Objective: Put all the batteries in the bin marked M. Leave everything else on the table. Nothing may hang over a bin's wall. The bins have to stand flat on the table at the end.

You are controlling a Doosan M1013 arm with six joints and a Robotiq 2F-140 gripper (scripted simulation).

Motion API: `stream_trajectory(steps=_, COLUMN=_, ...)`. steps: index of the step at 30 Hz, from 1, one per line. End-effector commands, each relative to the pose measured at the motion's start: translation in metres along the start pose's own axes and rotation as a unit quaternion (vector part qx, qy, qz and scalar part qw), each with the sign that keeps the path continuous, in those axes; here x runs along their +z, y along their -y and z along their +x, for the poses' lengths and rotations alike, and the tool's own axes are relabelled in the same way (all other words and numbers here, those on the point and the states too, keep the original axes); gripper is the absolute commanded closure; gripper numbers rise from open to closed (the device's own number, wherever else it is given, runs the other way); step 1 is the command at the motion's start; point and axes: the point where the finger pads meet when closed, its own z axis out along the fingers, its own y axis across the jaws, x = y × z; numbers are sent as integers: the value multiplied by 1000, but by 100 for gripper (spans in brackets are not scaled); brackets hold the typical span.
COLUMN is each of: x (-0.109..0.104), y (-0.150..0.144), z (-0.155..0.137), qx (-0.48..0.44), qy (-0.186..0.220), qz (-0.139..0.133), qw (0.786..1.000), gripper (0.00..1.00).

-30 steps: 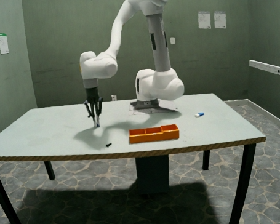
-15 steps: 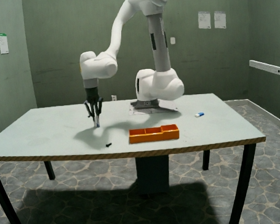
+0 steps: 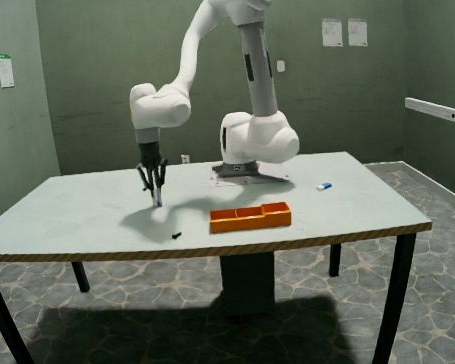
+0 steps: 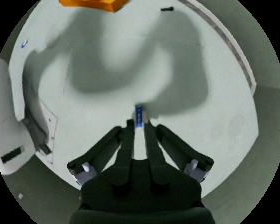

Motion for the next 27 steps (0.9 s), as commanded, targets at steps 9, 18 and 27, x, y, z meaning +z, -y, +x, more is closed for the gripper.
stream_trajectory(steps=9, x=-24, y=0, z=0, qx=0, qy=0, qz=0, qw=1000, gripper=85)
stream_trajectory(steps=18, x=-54, y=0, z=0, qx=0, qy=0, qz=0, qw=1000, gripper=85)
stream_trajectory(steps=27, x=-60, y=0, z=0, qx=0, qy=0, qz=0, qw=1000, gripper=85)
